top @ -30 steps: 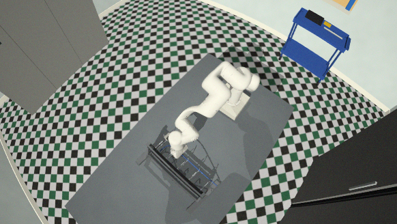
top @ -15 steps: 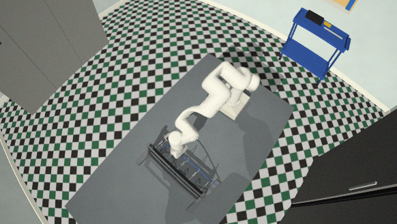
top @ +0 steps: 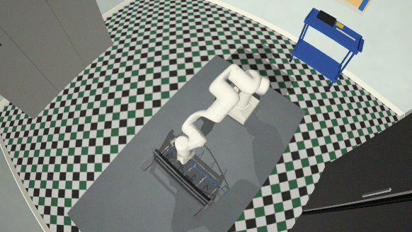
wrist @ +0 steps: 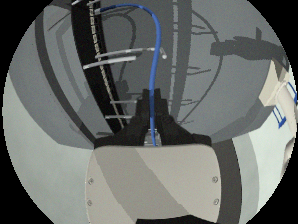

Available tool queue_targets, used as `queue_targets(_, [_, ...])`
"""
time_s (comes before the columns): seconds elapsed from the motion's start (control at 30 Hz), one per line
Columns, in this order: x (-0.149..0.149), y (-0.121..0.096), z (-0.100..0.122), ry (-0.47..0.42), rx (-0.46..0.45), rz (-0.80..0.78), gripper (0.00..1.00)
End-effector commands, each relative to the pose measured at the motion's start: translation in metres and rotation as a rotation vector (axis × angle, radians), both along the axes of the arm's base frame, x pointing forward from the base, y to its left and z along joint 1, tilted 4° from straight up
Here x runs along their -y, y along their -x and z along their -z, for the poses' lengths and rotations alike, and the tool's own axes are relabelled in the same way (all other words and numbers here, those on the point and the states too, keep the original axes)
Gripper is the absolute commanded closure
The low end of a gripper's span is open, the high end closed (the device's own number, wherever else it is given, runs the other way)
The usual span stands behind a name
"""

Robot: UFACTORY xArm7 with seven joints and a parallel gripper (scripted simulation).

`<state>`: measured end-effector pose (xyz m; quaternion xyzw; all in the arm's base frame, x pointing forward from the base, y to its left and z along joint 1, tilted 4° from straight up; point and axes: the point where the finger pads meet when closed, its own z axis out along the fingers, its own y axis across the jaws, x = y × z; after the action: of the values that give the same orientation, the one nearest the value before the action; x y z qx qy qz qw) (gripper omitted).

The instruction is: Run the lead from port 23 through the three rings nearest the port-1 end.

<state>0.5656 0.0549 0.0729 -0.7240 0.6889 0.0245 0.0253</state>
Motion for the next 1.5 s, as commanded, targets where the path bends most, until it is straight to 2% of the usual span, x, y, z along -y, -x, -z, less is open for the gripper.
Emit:
queue_targets(0.0, [0.0, -0.002, 0.001, 0.0, 0.005, 0.001, 1.0])
queue_targets(1.47, [-0.003, -0.002, 0.041, 0.0, 0.005, 0.001, 1.0])
